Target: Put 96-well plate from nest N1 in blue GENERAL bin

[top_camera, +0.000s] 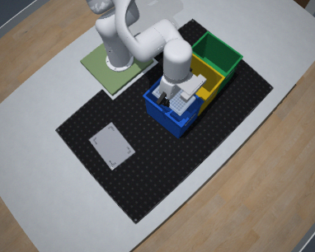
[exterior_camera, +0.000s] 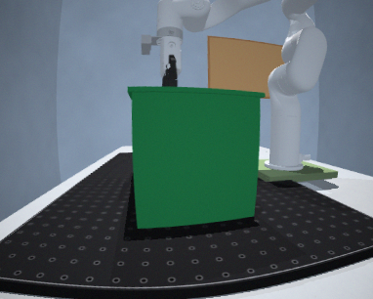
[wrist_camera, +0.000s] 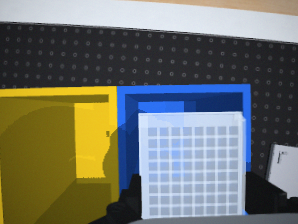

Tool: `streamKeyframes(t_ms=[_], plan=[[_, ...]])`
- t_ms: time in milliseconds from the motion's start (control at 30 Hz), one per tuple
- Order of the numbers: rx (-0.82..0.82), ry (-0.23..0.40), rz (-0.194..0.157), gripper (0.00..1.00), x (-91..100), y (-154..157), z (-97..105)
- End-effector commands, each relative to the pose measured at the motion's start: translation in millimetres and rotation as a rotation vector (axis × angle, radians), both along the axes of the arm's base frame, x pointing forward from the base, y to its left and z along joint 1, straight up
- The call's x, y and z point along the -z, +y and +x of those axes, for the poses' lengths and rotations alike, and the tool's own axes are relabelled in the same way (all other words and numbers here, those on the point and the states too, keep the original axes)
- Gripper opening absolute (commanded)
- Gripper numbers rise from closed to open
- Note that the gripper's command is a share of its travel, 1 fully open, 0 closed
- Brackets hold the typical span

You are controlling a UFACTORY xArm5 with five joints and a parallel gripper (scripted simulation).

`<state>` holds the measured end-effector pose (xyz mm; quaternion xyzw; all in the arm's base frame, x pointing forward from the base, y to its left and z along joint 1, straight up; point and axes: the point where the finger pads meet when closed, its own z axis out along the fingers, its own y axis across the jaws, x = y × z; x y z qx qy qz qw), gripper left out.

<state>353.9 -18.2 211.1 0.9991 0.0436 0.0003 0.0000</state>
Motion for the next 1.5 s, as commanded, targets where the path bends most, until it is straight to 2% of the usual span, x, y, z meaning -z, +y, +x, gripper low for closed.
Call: streamKeyframes(t_ms=[0, 1467], plan=[[0.000, -0.004, 0.000, 0.00, -0.8, -0.1, 1.0], [0.000, -0.004, 0.000, 0.00, 5.6, -0.1, 1.0]])
